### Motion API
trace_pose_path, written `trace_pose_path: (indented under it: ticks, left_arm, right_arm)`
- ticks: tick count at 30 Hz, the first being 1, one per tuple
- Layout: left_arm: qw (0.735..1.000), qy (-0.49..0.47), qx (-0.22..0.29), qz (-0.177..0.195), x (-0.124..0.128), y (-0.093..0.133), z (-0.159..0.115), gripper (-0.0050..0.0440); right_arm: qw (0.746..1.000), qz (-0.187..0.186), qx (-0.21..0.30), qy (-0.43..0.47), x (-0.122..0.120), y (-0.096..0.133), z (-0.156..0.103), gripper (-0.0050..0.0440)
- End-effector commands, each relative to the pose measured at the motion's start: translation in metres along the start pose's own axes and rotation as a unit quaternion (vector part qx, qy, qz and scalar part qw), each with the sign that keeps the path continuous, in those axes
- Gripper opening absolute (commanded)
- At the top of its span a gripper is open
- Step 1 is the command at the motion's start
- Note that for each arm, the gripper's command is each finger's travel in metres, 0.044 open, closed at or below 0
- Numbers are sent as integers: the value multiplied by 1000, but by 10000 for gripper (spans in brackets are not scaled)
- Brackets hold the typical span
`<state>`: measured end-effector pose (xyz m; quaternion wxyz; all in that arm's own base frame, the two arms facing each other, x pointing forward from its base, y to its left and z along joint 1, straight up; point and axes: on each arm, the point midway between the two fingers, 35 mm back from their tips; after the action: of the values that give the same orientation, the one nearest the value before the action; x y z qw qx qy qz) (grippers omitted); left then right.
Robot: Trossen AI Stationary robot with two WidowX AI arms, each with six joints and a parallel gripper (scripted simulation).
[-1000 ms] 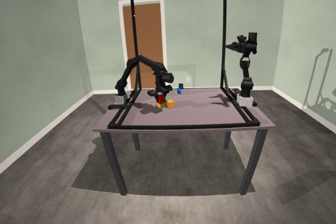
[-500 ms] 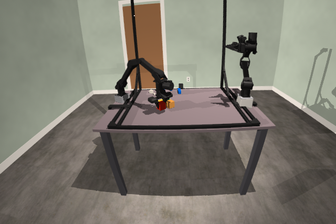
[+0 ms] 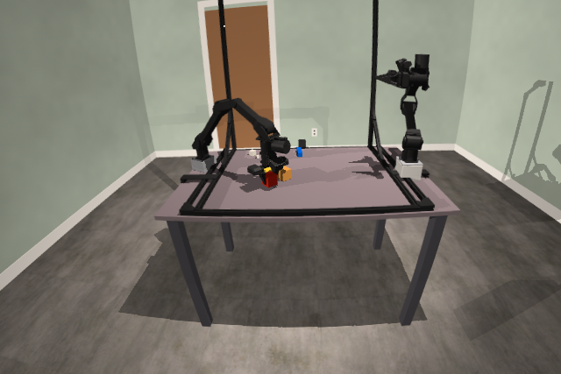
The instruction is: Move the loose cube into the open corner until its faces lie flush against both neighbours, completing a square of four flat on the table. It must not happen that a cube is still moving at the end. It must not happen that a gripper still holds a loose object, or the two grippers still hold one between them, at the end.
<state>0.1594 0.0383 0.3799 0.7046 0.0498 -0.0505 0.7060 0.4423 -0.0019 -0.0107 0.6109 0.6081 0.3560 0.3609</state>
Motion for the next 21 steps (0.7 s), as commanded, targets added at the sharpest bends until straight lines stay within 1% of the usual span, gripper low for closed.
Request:
trace_pose_path:
  ticks: [1,3,14,15,21]
  left_arm:
    - [1000,2,0,-1,-1,0,0,400]
    - [1000,2,0,-1,-1,0,0,400]
    - [1000,2,0,-1,-1,0,0,400]
    - [1000,2,0,-1,-1,0,0,400]
    - [1000,2,0,-1,-1,0,0,400]
  right_arm:
    - [1000,-2,3,-3,-1,-5,-1,96]
    - [1000,-2,3,-3,-1,-5,-1,96]
    - [1000,-2,3,-3,-1,-5,-1,360]
    - [1000,-2,3,-3,-1,-5,-1,372]
    - [1000,-2,3,-3,-1,-5,-1,372]
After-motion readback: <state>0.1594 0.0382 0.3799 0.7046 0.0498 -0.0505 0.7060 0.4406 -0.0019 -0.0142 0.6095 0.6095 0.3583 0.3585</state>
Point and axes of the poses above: on each arm, the point midway between the two fingers, 35 mm back from their tips, its own y axis back along the fingers, its own x axis across the jaws, z = x × y, and after that the axes turned 8 degrees about -y, right-handed
